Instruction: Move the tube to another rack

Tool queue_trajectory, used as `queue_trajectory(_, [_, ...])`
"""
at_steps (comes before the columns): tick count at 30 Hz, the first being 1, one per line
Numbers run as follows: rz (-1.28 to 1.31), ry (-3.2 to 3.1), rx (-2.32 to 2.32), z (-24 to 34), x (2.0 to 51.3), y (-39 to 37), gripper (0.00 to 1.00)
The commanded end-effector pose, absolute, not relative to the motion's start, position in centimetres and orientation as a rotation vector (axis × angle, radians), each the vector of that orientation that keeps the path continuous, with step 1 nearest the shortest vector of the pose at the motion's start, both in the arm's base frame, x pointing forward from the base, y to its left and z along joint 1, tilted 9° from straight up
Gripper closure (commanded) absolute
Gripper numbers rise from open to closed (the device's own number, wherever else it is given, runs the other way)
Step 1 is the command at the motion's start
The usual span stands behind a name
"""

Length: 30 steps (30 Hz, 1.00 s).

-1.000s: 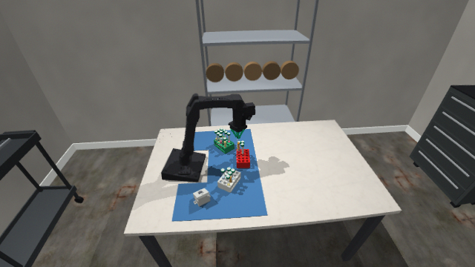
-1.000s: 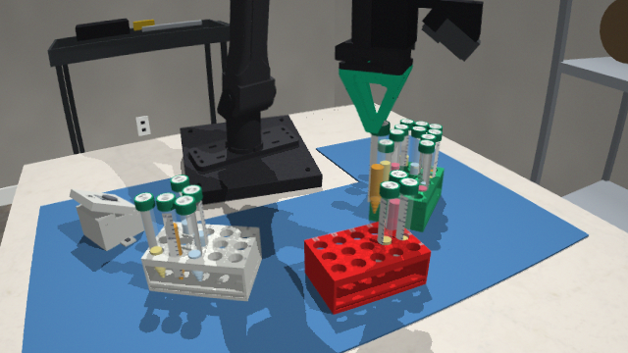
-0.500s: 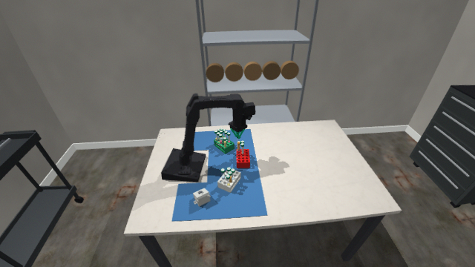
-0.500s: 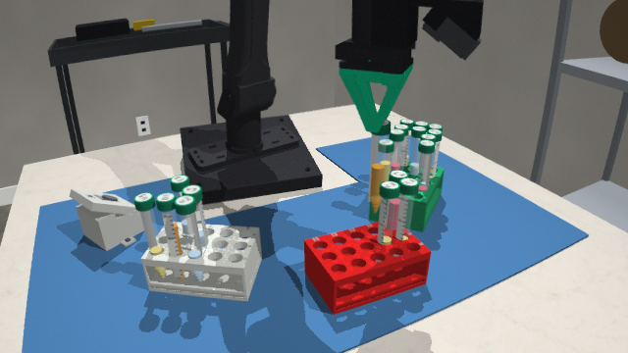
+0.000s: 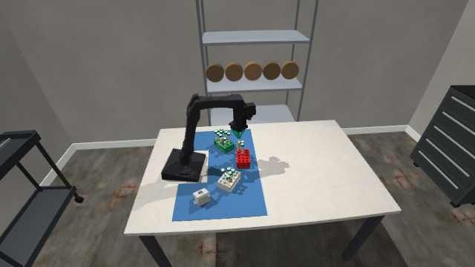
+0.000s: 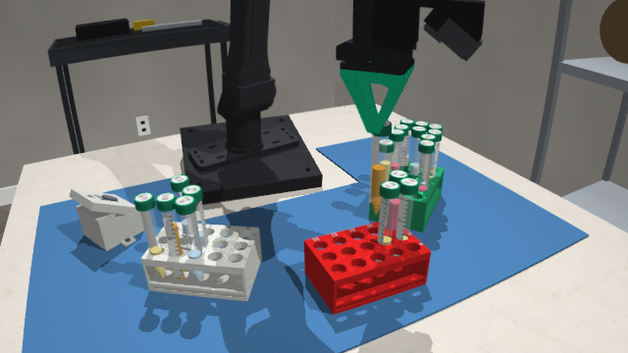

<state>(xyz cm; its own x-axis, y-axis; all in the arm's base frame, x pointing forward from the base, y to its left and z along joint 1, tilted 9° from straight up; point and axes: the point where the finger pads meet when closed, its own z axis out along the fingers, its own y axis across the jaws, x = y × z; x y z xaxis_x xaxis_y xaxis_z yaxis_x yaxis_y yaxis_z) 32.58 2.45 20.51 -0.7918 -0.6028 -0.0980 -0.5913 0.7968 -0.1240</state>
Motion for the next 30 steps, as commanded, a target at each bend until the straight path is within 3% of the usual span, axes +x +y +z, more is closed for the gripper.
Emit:
queue_trajectory(1, [-0.134,2.836,-0.947,20.92,32.69,2.48,1.0])
queue_trajectory(30, [-0.134,2.836,-0.947,20.14,33.02,2.45,1.0])
